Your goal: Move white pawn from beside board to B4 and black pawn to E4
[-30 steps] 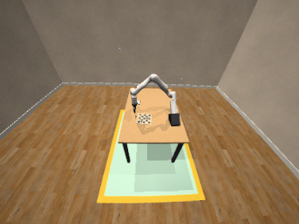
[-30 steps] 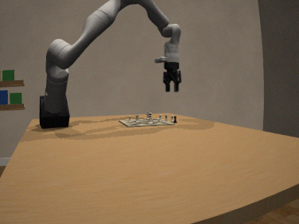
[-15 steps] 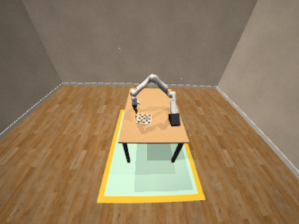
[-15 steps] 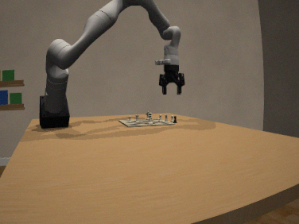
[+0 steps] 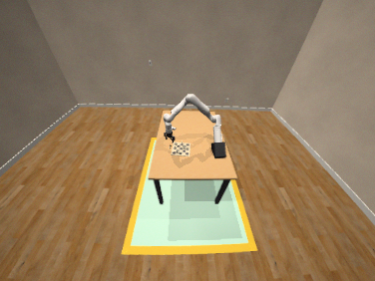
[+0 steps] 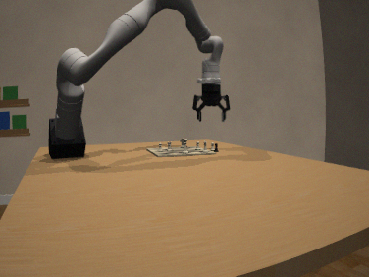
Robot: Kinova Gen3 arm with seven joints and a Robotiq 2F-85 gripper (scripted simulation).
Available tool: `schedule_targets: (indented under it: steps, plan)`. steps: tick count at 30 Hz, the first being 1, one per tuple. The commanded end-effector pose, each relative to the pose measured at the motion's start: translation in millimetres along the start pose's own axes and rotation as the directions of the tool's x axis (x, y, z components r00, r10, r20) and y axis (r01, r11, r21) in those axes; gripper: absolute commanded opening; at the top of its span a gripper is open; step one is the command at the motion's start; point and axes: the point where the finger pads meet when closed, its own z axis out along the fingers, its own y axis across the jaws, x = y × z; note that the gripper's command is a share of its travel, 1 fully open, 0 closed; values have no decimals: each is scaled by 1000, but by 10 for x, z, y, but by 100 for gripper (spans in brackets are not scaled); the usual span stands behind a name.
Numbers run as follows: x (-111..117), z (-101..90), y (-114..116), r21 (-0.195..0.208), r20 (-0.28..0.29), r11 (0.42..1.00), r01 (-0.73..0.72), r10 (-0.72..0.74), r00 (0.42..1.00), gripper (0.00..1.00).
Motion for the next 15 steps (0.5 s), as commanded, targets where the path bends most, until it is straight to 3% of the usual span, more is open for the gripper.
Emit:
schedule_targets:
  steps: [1, 9, 15]
  plan:
    - [14, 29, -20, -5, 2, 998, 65, -65, 998, 100]
    - [-6, 87, -25, 2, 9, 944, 330, -330, 944, 100]
    - [-17, 107, -28, 6, 12, 902, 432, -432, 902, 100]
